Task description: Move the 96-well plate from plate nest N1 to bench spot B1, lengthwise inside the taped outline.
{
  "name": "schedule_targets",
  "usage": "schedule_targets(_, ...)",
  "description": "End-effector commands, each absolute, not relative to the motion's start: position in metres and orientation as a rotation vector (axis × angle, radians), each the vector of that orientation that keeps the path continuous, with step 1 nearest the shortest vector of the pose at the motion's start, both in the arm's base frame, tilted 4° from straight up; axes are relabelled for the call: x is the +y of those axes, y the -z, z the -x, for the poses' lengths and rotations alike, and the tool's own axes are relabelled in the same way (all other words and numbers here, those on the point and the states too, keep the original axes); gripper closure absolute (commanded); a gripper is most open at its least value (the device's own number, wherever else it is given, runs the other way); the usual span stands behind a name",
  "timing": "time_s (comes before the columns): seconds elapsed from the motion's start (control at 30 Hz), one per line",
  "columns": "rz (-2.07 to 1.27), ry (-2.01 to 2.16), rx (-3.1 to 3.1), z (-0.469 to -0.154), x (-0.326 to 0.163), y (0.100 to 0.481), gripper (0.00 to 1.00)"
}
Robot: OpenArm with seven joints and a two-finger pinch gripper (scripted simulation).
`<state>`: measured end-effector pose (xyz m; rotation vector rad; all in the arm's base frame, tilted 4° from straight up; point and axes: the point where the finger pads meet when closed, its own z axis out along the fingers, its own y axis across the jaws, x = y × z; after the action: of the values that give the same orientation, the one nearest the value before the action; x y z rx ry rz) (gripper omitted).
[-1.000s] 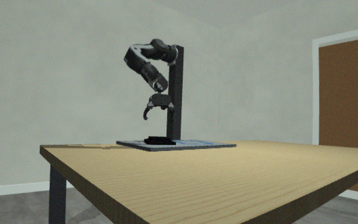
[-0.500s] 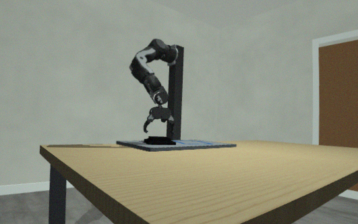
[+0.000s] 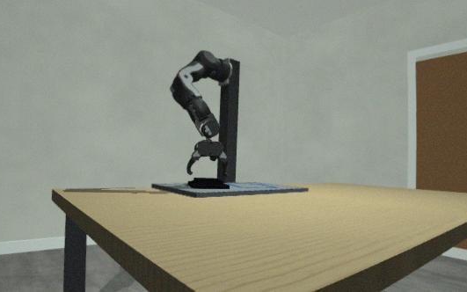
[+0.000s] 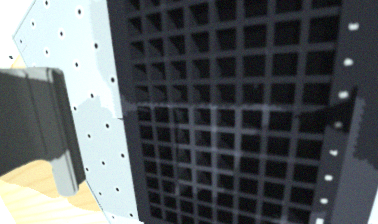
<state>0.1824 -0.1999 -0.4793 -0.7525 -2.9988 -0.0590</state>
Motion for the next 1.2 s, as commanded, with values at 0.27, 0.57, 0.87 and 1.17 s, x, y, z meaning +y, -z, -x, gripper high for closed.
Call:
schedule_targets(0.27,0.743,0.074,-3.0,-0.182,-0.198,0.48,0.23)
schedule_targets(0.57,0.733,0.08,-2.996,-0.179,-0.197,0.501,0.23)
schedule_targets(0.87,0.733,0.08,-2.996,-0.179,-0.197,0.501,0.23)
schedule_targets(1.17,0.746,0.07,-2.999,-0.184,-0.2,0.498,0.23)
